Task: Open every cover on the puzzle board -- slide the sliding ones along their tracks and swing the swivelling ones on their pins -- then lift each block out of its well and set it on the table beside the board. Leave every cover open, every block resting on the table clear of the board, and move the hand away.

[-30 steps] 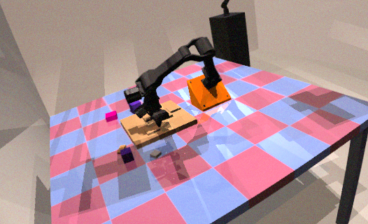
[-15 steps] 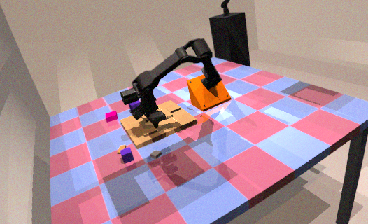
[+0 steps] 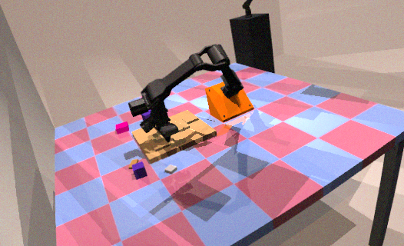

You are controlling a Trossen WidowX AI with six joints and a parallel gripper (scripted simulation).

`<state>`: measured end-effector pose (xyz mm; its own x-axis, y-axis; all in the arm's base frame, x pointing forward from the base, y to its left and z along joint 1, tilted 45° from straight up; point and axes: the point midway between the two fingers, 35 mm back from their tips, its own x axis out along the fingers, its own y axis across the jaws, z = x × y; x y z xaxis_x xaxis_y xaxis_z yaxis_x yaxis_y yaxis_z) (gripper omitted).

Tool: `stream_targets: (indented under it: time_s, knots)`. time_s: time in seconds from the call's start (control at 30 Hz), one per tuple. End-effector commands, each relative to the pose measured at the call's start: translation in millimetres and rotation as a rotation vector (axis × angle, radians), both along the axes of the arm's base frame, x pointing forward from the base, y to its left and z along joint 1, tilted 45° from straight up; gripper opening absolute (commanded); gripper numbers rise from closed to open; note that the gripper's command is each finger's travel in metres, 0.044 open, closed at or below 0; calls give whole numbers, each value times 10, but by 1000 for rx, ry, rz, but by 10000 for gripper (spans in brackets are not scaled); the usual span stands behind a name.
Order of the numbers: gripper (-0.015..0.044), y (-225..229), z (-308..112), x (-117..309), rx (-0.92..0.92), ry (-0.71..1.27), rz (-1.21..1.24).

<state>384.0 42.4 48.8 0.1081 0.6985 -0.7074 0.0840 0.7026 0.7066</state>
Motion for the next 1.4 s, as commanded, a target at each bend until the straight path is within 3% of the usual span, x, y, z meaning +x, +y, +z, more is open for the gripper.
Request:
stream_targets:
  time_s: [0.0,1.37]
  knots:
    - [0,-1,10,64,6,-1,-3]
    - [0,-161,123,334,4,-2,-3]
